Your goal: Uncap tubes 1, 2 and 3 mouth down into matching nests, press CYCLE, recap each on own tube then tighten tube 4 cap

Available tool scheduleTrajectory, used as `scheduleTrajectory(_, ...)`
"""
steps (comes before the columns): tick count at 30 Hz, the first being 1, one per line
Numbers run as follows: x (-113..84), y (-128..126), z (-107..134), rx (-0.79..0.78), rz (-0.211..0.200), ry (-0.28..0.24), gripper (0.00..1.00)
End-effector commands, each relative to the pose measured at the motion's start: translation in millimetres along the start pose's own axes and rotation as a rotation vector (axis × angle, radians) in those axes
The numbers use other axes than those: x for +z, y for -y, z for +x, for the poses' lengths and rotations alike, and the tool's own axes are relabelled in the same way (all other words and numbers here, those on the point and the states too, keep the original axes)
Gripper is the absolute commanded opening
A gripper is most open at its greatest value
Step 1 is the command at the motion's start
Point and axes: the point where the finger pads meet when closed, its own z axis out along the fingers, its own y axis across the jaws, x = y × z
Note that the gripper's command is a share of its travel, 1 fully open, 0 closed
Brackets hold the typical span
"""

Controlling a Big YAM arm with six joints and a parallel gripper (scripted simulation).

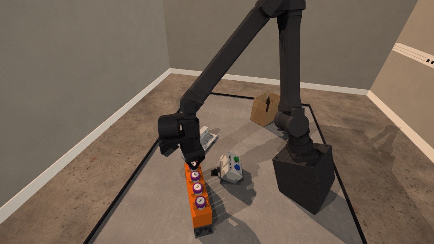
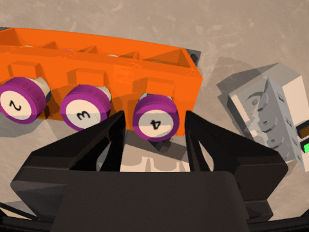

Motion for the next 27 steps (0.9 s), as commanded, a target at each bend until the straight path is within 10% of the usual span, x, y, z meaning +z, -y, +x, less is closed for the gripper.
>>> scheduleTrajectory(1,6.7,4.8,-3.6,0.001,0.002,0.001,0.49)
scheduleTrajectory(26,13.0,3.3,0.9,-0.003,0.0,-0.005,0.49)
scheduleTrajectory(27,1.6,4.7,-8.7,0.005,0.004,0.02,0.0)
